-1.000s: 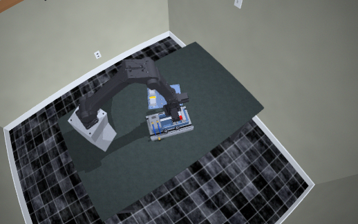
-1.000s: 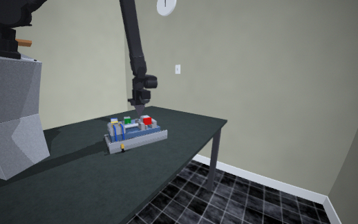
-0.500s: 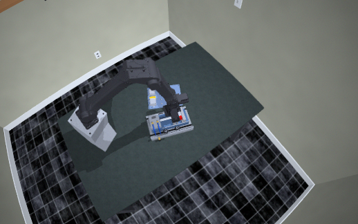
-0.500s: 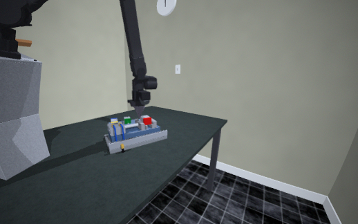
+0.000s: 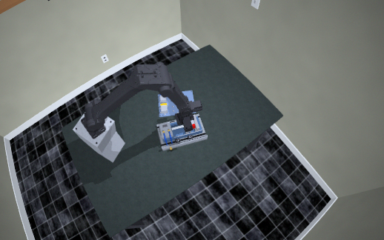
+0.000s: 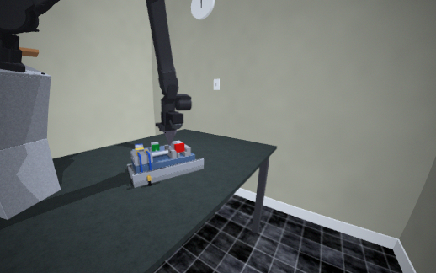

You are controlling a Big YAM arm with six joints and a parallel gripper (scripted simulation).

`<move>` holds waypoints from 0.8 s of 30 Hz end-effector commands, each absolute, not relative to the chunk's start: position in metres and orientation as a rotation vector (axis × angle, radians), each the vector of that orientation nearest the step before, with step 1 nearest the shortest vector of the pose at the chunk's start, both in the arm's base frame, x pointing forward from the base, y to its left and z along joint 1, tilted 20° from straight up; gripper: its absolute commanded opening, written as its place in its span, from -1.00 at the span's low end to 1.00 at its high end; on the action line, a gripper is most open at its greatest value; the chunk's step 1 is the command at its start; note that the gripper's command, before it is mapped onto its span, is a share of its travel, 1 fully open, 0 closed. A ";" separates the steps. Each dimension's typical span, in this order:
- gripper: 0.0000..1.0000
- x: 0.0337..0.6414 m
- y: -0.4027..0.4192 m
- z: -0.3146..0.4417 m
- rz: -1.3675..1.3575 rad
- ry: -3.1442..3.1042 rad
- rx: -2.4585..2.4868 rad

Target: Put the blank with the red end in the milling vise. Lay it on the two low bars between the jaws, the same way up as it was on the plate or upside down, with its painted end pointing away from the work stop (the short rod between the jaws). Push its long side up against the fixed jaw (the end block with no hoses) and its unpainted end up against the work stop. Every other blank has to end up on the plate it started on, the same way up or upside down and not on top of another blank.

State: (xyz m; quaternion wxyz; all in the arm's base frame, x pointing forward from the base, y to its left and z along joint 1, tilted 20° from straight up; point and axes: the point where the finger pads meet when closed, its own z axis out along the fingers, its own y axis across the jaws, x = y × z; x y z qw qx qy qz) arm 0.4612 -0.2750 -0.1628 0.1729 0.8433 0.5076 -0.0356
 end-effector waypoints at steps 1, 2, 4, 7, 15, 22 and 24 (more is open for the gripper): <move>-1.00 0.466 -0.282 -0.167 -0.093 1.437 2.385; -1.00 0.468 -0.282 -0.167 -0.089 1.436 2.382; -1.00 0.471 -0.283 -0.163 -0.080 1.431 2.375; -1.00 0.470 -0.284 -0.166 -0.085 1.431 2.379; -1.00 0.464 -0.282 -0.170 -0.095 1.438 2.388; -1.00 0.467 -0.282 -0.167 -0.089 1.435 2.383; -1.00 0.467 -0.282 -0.167 -0.089 1.435 2.383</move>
